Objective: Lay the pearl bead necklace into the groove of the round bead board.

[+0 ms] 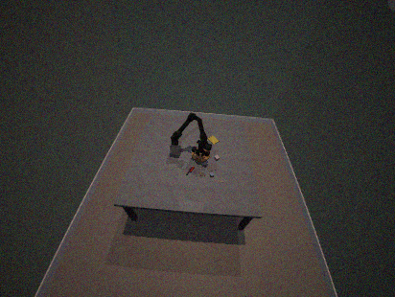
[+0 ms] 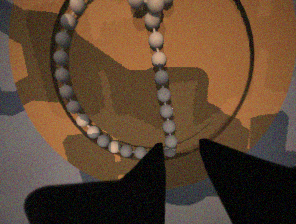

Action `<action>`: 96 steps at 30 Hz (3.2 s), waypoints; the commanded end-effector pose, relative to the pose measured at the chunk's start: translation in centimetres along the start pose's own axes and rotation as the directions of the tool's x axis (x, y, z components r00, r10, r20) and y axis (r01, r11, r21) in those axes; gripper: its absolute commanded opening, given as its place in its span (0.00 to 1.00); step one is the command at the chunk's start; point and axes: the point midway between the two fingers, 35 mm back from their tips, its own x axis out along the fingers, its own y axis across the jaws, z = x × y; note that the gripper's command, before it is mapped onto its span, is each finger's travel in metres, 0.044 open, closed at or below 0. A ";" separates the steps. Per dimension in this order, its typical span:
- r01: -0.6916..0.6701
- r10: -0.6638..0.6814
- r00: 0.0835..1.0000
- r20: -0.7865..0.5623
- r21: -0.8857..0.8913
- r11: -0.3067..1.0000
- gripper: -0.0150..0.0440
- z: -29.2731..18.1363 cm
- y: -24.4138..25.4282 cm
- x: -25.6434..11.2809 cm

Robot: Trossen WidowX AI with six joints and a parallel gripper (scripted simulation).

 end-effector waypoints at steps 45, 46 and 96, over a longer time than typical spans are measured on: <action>-0.011 0.011 1.000 0.004 0.011 1.000 0.25 -0.1 0.4 1.6; -0.011 0.011 1.000 0.004 0.011 1.000 0.25 -0.1 0.4 1.6; -0.015 0.015 1.000 0.007 0.021 1.000 1.00 -1.1 -0.6 1.0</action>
